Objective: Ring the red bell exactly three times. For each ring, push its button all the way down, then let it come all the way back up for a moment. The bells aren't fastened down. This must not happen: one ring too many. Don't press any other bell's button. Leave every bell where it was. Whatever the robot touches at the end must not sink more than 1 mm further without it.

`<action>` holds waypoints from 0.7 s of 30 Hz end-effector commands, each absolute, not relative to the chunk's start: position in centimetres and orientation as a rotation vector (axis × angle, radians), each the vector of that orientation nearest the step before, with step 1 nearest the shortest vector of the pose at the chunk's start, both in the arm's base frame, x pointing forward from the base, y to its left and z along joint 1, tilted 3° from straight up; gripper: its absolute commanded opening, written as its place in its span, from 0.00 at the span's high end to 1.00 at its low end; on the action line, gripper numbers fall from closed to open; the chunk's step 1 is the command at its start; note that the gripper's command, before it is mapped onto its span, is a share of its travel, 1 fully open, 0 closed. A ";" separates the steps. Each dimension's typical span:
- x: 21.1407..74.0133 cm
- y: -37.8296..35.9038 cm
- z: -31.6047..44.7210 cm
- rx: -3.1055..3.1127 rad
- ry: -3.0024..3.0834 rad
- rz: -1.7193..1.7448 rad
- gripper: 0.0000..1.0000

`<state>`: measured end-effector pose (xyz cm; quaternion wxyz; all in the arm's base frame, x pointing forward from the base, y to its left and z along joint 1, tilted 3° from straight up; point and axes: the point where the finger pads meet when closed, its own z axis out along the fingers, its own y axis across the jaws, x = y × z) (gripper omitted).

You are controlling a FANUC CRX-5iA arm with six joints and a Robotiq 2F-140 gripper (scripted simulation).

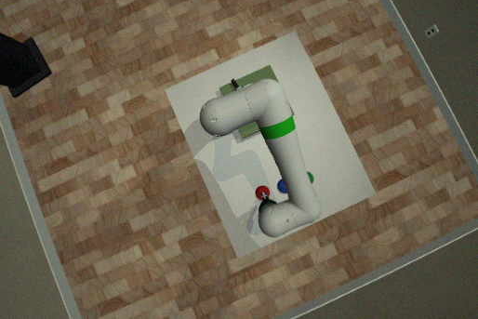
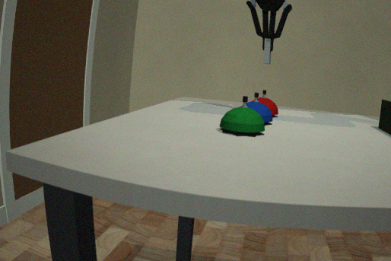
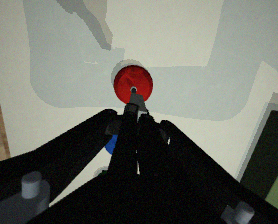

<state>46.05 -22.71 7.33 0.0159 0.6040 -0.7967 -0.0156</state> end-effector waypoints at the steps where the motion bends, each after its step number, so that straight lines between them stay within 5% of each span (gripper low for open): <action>1: 46.1 -22.7 7.3 1.879 -2.478 -0.048 1.00; 21: 45.8 -22.6 5.4 1.878 -2.478 -0.048 1.00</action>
